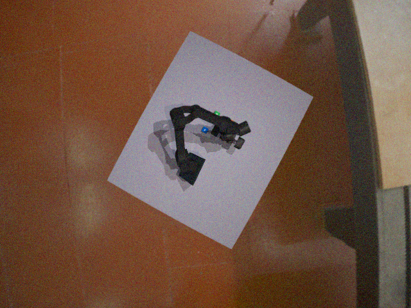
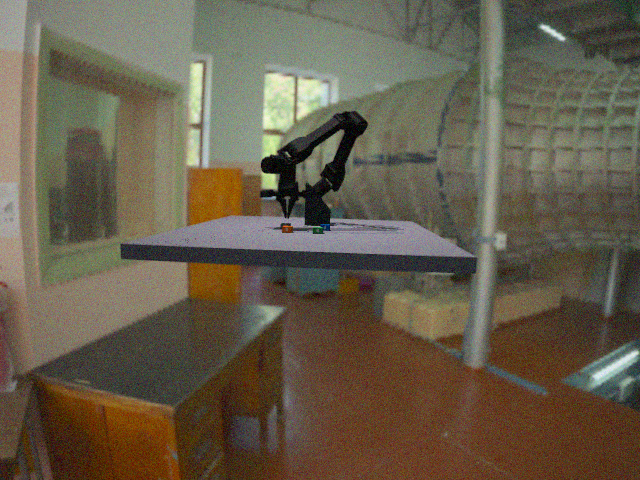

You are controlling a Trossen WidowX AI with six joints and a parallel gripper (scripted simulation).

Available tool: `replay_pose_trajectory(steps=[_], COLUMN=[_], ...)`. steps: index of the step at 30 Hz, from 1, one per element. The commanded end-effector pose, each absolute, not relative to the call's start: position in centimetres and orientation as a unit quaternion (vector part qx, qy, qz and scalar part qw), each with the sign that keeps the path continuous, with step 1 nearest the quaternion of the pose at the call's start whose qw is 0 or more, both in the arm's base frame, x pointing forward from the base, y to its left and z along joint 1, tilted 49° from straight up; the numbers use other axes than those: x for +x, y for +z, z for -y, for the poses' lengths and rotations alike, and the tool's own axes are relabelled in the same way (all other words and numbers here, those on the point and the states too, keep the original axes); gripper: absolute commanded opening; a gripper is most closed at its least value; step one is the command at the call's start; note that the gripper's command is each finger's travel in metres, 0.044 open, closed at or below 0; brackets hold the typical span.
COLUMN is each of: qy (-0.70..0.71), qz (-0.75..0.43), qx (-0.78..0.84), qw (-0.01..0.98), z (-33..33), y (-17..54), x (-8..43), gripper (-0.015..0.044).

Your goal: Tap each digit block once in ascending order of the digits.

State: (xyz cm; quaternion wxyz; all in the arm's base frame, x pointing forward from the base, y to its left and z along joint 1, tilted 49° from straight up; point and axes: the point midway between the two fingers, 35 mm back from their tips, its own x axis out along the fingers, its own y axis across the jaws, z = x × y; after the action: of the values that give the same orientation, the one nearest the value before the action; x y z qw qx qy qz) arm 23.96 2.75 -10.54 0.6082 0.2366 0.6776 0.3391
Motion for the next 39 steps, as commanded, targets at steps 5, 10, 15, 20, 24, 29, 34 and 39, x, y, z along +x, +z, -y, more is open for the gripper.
replay_pose_trajectory(steps=[5, 10, 15, 20, 24, 29, 34, 39], qy=[0.337, 0.338, 0.336, 0.338, 0.341, 0.338, 0.342, 0.342], qz=[-0.677, -0.677, -0.678, -0.678, -0.678, -0.678, -0.677, -0.677], qx=[0.230, 0.231, 0.230, 0.232, 0.234, 0.233, 0.235, 0.235], qw=[0.612, 0.611, 0.612, 0.610, 0.608, 0.610, 0.608, 0.608], z=[2.8, 3.7, 0.9, -3.4, -5.4, -7.2, -11.4, -11.5], y=[-5.7, -4.7, -1.0, 3.8, 5.8, 4.0, 0.4, 0.3], x=[25.5, 25.5, 25.3, 23.7, 22.4, 22.3, 21.1, 21.1], gripper=[0.0020, 0.0020, 0.0020, 0.0020, 0.0020, 0.0020, 0.0020, 0.0020])
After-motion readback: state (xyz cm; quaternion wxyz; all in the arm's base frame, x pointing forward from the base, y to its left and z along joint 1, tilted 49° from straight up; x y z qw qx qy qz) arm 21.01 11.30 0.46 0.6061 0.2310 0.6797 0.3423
